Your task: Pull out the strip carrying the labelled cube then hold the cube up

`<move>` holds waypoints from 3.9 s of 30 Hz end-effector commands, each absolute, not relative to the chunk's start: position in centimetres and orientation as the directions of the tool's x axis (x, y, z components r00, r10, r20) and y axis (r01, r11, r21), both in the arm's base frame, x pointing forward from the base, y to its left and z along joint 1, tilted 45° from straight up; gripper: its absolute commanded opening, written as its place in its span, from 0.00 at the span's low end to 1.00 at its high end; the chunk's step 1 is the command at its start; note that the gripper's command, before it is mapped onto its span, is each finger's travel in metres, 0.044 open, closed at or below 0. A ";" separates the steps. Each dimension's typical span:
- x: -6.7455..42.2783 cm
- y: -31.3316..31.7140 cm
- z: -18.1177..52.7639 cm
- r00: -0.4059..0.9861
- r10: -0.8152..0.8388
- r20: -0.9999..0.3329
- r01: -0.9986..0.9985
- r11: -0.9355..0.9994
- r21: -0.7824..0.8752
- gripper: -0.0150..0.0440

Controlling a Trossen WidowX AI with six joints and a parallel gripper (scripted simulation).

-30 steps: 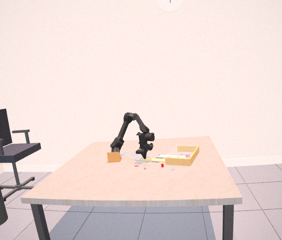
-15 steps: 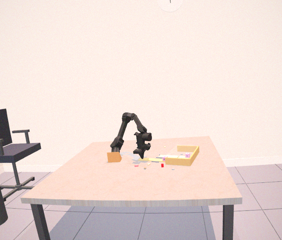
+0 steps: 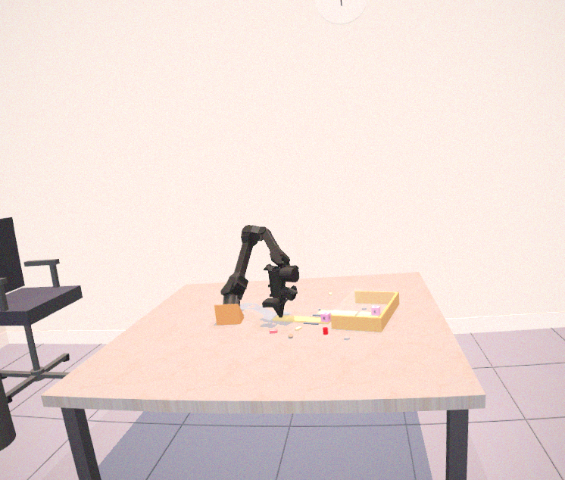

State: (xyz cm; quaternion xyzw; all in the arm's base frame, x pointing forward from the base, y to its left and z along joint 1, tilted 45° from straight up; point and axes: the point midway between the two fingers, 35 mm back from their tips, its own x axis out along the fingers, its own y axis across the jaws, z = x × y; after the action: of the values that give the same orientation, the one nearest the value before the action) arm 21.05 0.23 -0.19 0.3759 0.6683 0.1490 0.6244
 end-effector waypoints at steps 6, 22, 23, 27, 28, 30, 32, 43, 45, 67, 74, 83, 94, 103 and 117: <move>20.0 0.7 -0.5 0.035 0.697 -0.716 0.331 0.668 0.666 0.25; 20.0 0.7 -0.5 0.035 0.697 -0.716 0.331 0.668 0.666 0.25; 20.0 0.7 -0.5 0.035 0.697 -0.716 0.331 0.668 0.666 0.25; 20.0 0.7 -0.5 0.035 0.697 -0.716 0.331 0.668 0.666 0.25; 20.0 0.7 -0.5 0.035 0.697 -0.716 0.331 0.668 0.666 0.25; 20.0 0.7 -0.5 0.035 0.697 -0.716 0.331 0.668 0.666 0.25; 20.0 0.7 -0.5 0.035 0.697 -0.716 0.331 0.668 0.666 0.25; 21.4 -2.8 2.6 0.035 0.695 -0.718 0.367 0.659 0.656 0.34; 22.5 -3.1 2.3 0.035 0.695 -0.718 0.431 0.637 0.638 0.43; 29.3 -5.5 0.9 0.039 0.694 -0.719 0.438 0.635 0.636 1.00; 31.5 -6.5 0.5 0.040 0.693 -0.719 0.437 0.635 0.637 1.00; 34.5 -7.6 0.1 0.042 0.693 -0.720 0.436 0.636 0.637 1.00; 38.1 -8.9 0.2 0.043 0.692 -0.720 0.434 0.636 0.638 1.00; 39.4 -9.1 0.0 0.044 0.692 -0.721 0.434 0.636 0.638 0.82; 39.6 -7.5 -1.6 0.045 0.692 -0.720 0.434 0.636 0.638 0.68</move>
State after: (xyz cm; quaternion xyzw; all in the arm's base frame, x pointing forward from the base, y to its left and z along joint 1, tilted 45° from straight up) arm 39.70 -7.95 -1.21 0.4089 0.6818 0.1093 0.5966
